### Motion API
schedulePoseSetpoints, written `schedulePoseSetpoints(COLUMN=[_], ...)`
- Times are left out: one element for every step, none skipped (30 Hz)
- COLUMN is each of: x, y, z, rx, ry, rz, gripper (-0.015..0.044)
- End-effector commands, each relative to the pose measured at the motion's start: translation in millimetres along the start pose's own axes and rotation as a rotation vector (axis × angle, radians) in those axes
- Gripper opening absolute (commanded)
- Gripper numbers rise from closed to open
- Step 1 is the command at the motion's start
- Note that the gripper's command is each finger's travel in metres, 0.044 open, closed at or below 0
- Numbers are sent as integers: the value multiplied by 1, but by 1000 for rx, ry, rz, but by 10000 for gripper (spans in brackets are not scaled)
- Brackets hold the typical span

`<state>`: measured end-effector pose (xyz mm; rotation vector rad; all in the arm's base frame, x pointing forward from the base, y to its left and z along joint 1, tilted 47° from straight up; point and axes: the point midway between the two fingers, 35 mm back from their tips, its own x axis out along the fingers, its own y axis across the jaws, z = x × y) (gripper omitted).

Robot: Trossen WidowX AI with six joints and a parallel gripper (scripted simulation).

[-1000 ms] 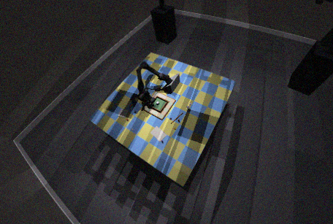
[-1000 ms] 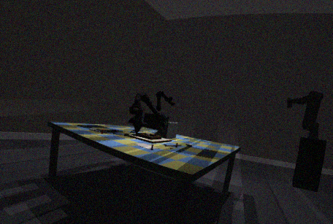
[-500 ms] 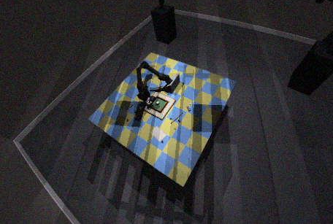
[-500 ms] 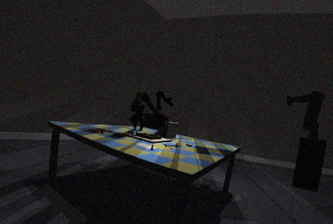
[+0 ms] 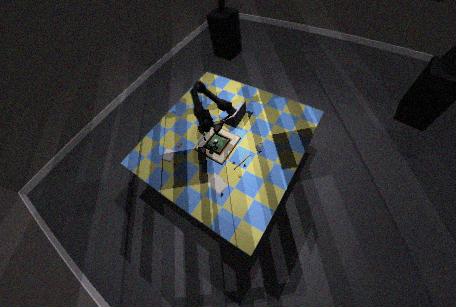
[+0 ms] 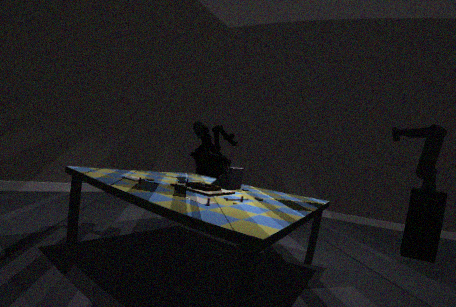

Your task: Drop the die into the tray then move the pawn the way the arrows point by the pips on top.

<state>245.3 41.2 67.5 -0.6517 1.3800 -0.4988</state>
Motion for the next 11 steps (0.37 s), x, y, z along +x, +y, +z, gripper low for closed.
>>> schedulePoseSetpoints(x=[-18, -22, -26, -28, -30, -22, -22, -22, -22, -22, -22], y=[25, 29, 32, 34, 35, 29, 29, 29, 29, 29, 29], z=[-47, -58, -69, -78, -84, -51, -51, -51, -51, -51, -51], rx=[-23, -27, -29, -30, -30, -27, -27, -27, -27, -27, -27], ry=[22, 23, 24, 23, 23, 12, 12, 12, 12, 12, 12], rz=[-22, -33, -47, -60, -68, -22, -22, -22, -22, -22, -22], gripper=[440, 440, 440, 440, 440, 440, 440, 440, 440, 440, 440])
